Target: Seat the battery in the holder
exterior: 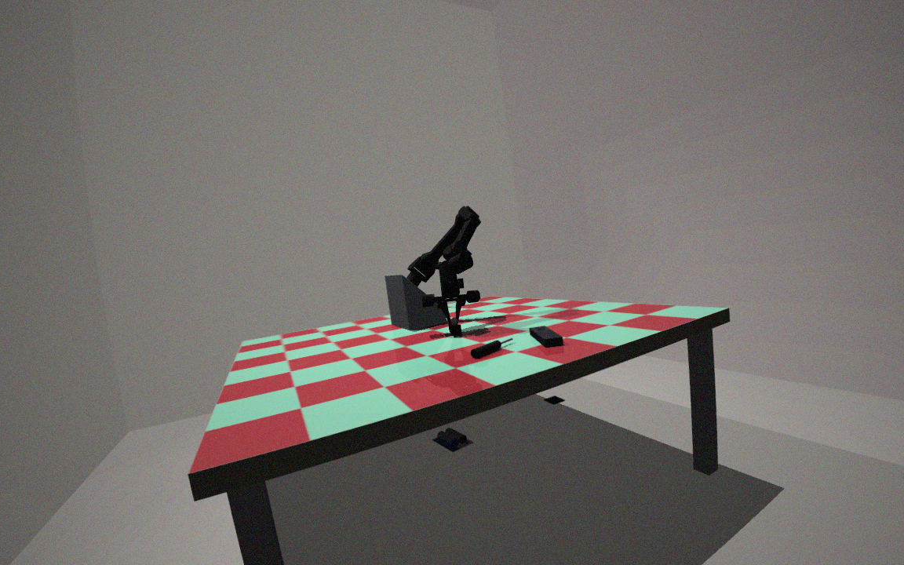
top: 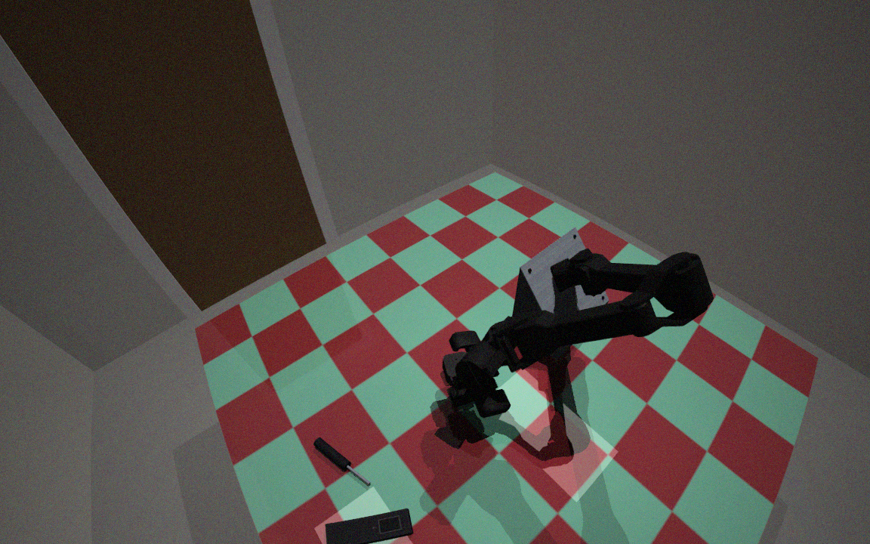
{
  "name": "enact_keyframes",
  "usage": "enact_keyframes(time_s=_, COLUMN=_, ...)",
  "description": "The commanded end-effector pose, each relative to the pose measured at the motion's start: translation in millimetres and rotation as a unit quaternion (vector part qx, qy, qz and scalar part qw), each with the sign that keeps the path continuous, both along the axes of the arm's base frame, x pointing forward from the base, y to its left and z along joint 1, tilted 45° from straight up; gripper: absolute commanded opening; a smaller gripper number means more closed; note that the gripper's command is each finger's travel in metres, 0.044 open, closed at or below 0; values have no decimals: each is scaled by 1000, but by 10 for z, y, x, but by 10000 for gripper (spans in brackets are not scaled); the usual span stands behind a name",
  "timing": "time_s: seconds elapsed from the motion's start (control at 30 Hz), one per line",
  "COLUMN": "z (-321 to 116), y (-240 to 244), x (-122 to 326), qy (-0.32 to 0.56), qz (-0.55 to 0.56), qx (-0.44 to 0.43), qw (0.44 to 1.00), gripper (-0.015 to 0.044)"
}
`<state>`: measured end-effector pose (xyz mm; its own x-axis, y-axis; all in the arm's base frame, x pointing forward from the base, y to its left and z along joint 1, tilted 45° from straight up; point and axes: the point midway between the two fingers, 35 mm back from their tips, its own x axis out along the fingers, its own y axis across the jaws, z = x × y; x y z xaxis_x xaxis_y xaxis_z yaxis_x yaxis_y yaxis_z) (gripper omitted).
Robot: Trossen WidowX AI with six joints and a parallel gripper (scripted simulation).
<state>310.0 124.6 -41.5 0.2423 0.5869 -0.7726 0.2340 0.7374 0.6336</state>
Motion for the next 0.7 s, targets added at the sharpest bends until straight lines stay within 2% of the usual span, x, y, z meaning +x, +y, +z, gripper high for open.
enact_keyframes(time_s=0.0, z=-4, y=11, x=-8, qy=-11, qz=-11, qx=-6, qw=1000, gripper=59)
enact_keyframes(time_s=0.67, z=-8, y=78, x=-76, qy=-56, qz=-60, qx=-23, qw=996, gripper=59)
